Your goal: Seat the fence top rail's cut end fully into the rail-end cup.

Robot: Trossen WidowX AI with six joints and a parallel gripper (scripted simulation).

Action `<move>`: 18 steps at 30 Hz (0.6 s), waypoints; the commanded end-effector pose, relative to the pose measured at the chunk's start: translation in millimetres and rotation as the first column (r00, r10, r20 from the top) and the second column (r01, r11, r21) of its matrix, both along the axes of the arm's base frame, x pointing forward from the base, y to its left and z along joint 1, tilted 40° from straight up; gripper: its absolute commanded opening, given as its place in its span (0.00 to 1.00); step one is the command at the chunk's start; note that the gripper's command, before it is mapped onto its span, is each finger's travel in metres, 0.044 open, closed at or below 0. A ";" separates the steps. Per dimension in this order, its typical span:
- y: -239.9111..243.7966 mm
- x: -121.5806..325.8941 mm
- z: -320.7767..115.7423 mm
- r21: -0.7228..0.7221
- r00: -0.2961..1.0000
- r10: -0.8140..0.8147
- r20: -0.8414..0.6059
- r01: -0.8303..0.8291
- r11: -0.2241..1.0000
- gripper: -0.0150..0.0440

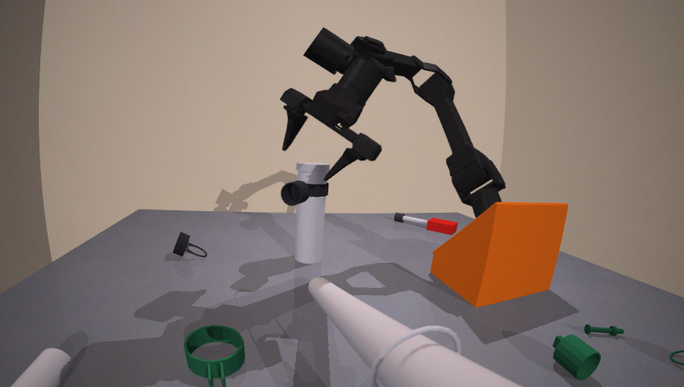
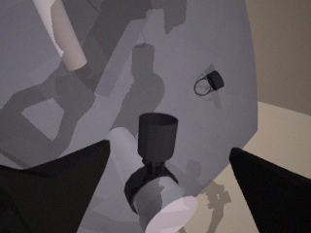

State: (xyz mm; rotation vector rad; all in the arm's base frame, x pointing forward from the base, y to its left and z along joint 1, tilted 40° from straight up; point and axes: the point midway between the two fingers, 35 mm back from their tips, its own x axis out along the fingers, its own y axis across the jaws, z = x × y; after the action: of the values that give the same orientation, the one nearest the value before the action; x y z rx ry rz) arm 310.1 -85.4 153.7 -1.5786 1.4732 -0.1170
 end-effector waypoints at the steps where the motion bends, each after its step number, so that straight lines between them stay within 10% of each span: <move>1: -12.8 -5.4 -13.4 -0.002 1.000 -0.003 -0.008 0.003 1.000 1.00; 18: -29.5 1.4 -26.2 0.003 1.000 -0.005 -0.010 0.005 1.000 1.00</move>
State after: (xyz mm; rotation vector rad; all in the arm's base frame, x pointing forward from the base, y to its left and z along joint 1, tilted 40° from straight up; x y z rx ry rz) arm 310.6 -111.9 133.2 -1.5721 1.4770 -0.1232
